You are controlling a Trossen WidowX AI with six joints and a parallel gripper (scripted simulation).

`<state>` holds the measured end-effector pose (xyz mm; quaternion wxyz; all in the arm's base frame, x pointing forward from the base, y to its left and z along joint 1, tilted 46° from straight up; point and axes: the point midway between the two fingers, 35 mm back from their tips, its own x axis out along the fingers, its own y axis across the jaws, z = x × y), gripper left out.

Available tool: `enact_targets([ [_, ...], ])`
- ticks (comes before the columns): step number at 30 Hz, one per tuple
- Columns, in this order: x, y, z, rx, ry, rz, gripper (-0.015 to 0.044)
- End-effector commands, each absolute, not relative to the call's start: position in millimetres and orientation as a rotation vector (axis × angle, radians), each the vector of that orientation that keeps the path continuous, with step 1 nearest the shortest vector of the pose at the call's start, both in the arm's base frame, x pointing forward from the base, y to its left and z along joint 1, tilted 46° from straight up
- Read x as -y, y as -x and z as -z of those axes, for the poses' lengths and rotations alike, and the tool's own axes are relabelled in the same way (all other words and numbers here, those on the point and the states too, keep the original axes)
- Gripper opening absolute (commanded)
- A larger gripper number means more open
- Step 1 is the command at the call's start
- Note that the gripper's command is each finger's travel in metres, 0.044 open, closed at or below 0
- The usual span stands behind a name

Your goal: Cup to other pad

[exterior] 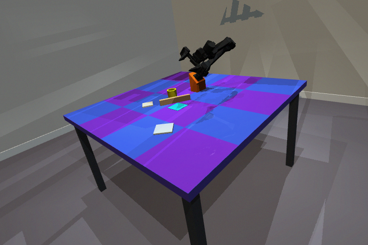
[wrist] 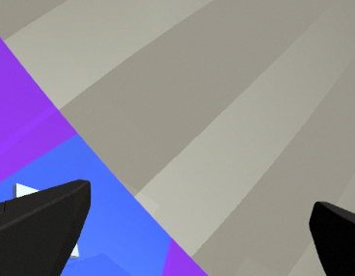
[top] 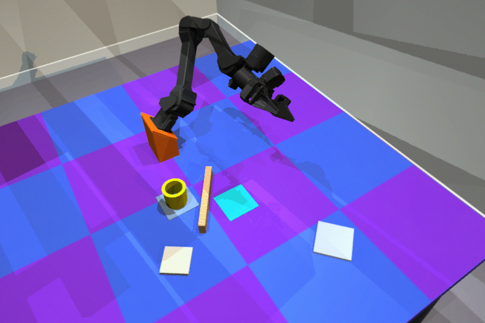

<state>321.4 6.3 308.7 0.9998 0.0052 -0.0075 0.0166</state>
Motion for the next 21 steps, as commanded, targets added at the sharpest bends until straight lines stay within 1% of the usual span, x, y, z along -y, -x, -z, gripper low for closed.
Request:
enact_targets([
  [1, -4, -323, -305, 0.0, -0.005, -0.026, 0.0374],
  [5, 24, -343, -242, -0.255, 0.148, 0.01, 0.0269],
  [9, 52, -346, -175, -0.535, 0.304, -0.038, 0.0167],
  [12, 67, -336, -123, -0.746, 0.408, -0.158, 0.0167],
  [16, 79, -302, -57, -0.992, 0.476, -0.433, 0.0167],
  [19, 80, -271, -22, -1.084, 0.452, -0.676, 0.0167],
  [21, 77, -251, -7, -1.093, 0.408, -0.837, 0.0167],
])
